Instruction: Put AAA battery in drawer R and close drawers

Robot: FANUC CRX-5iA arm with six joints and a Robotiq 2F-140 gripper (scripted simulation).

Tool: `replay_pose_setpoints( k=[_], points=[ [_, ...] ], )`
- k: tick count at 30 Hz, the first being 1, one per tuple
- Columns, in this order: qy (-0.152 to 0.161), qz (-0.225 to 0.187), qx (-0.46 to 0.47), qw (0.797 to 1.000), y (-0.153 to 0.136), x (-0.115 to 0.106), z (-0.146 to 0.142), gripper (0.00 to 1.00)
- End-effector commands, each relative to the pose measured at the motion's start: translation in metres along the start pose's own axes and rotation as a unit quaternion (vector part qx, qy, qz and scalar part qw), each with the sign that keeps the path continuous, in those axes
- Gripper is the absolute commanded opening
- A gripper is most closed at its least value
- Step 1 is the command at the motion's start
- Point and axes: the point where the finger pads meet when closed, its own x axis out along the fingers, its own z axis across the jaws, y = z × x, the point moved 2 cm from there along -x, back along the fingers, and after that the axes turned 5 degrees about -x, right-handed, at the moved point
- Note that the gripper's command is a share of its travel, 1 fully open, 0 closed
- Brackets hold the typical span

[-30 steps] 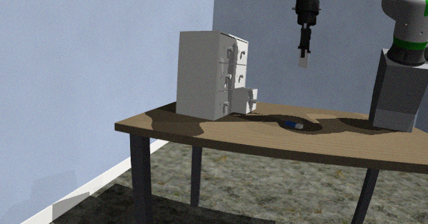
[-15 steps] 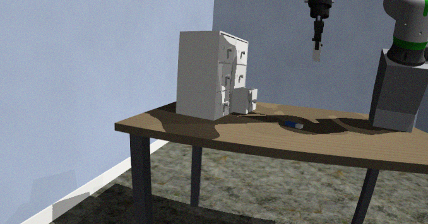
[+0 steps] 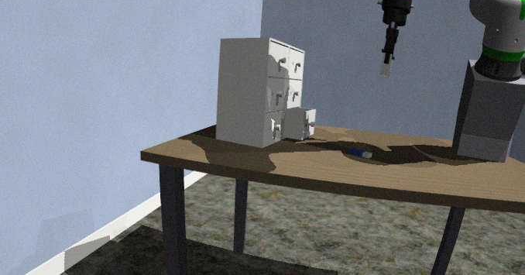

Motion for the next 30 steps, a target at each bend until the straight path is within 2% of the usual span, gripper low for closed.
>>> replay_pose_setpoints(
  k=[1, 7, 9, 11, 26, 28, 30],
  points=[
    [0.006, -0.062, 0.000, 0.998, -0.008, 0.013, -0.001, 1.00],
    [0.016, -0.188, 0.000, 0.982, -0.026, 0.041, -0.002, 1.00],
    [0.019, -0.216, 0.000, 0.976, -0.030, 0.048, -0.002, 1.00],
    [0.019, -0.216, 0.000, 0.976, -0.030, 0.048, -0.002, 1.00],
    [0.028, -0.337, 0.000, 0.941, -0.047, 0.078, -0.003, 1.00],
    [0.028, -0.337, 0.000, 0.941, -0.047, 0.078, -0.003, 1.00],
    [0.029, -0.353, -0.001, 0.935, -0.050, 0.082, -0.003, 1.00]
  ],
)
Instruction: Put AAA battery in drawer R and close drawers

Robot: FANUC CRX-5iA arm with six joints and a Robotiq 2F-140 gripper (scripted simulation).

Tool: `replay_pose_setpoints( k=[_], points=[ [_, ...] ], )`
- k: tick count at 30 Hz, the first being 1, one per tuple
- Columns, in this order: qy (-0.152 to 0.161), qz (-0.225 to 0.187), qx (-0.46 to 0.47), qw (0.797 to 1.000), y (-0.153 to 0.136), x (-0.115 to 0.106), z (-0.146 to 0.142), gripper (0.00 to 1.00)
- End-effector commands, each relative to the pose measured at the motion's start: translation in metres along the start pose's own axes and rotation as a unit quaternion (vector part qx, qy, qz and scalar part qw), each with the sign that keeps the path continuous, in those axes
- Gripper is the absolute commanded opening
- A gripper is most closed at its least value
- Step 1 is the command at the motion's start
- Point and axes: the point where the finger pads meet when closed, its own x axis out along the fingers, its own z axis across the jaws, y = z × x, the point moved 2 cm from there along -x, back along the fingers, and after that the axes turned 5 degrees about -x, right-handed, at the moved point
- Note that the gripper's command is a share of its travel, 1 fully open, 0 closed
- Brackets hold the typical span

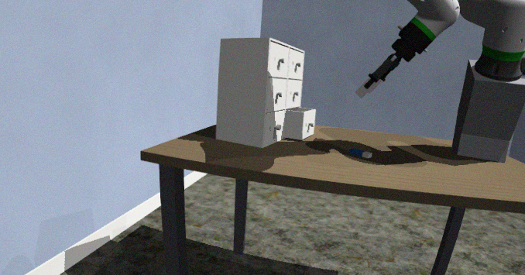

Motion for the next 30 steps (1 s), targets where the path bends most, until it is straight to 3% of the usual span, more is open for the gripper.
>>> replay_pose_setpoints(
  k=[1, 7, 13, 25, 26, 30],
  points=[
    [-0.054, -0.085, 0.003, 0.995, 0.000, 0.012, 0.000, 1.00],
    [-0.047, -0.137, 0.006, 0.989, 0.000, 0.027, 0.001, 1.00],
    [-0.033, -0.153, 0.008, 0.988, -0.001, 0.037, 0.003, 1.00],
    [-0.044, -0.186, 0.009, 0.981, 0.000, 0.041, 0.003, 1.00],
    [-0.044, -0.186, 0.009, 0.981, 0.000, 0.041, 0.003, 0.00],
    [-0.044, -0.186, 0.009, 0.981, 0.000, 0.041, 0.003, 0.00]
  ],
)
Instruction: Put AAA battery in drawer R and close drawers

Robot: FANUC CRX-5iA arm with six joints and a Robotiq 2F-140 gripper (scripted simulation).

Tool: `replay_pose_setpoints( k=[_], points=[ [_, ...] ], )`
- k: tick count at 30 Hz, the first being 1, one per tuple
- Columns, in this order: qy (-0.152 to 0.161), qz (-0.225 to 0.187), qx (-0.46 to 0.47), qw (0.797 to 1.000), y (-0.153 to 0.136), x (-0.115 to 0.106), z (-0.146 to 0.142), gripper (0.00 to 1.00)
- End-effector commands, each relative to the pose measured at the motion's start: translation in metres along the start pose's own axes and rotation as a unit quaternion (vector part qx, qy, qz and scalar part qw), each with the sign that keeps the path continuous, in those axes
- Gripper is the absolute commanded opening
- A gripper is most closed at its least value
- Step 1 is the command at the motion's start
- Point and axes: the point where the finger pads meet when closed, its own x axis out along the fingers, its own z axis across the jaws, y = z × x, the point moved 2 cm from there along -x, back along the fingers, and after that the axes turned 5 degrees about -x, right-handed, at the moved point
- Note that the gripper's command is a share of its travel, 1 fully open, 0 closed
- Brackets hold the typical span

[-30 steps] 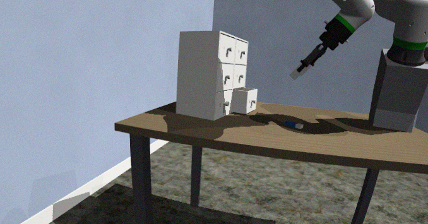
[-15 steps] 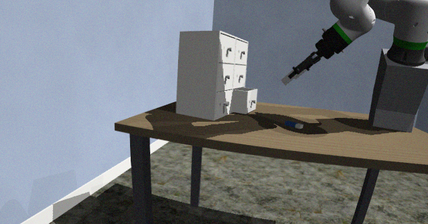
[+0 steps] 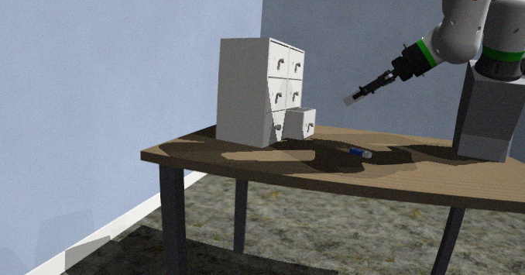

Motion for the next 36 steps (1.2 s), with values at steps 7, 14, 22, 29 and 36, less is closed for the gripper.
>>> replay_pose_setpoints(
  k=[7, 14, 22, 29, 36],
  points=[
    [-0.065, -0.063, 0.011, 0.996, 0.004, 0.002, -0.011, 0.00],
    [-0.065, -0.063, 0.011, 0.996, 0.004, 0.002, -0.011, 0.00],
    [-0.065, -0.063, 0.011, 0.996, 0.005, 0.003, -0.010, 0.00],
    [-0.065, -0.063, 0.011, 0.996, 0.010, 0.020, -0.007, 0.00],
    [-0.065, -0.063, 0.011, 0.996, 0.017, 0.043, -0.003, 0.00]
  ],
)
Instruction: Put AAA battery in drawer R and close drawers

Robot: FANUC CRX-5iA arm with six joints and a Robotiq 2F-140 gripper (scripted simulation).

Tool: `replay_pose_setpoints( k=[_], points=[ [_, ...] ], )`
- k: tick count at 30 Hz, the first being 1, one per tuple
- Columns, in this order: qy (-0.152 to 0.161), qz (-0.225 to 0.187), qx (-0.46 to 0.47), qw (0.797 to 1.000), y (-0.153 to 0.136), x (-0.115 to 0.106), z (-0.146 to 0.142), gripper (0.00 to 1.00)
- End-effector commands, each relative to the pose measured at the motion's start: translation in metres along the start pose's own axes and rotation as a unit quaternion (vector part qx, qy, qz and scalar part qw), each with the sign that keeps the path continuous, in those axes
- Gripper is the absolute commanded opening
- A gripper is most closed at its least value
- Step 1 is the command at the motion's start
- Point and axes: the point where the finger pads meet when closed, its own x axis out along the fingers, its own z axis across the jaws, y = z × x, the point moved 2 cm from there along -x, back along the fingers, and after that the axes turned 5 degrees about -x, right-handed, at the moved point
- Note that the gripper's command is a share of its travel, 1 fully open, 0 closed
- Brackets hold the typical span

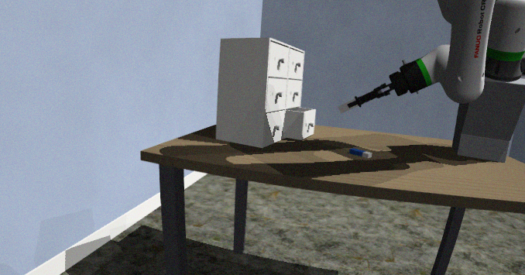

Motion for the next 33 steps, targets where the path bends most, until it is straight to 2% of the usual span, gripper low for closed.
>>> replay_pose_setpoints(
  k=[1, 8, 13, 33],
  points=[
    [0.000, 0.000, 0.000, 1.000, 0.006, 0.013, 0.000, 0.00],
    [0.000, 0.000, 0.000, 1.000, 0.022, 0.050, 0.002, 0.00],
    [0.000, 0.000, 0.000, 1.000, 0.030, 0.066, 0.002, 0.00],
    [0.000, 0.000, 0.000, 1.000, 0.032, 0.070, 0.002, 0.00]
  ],
)
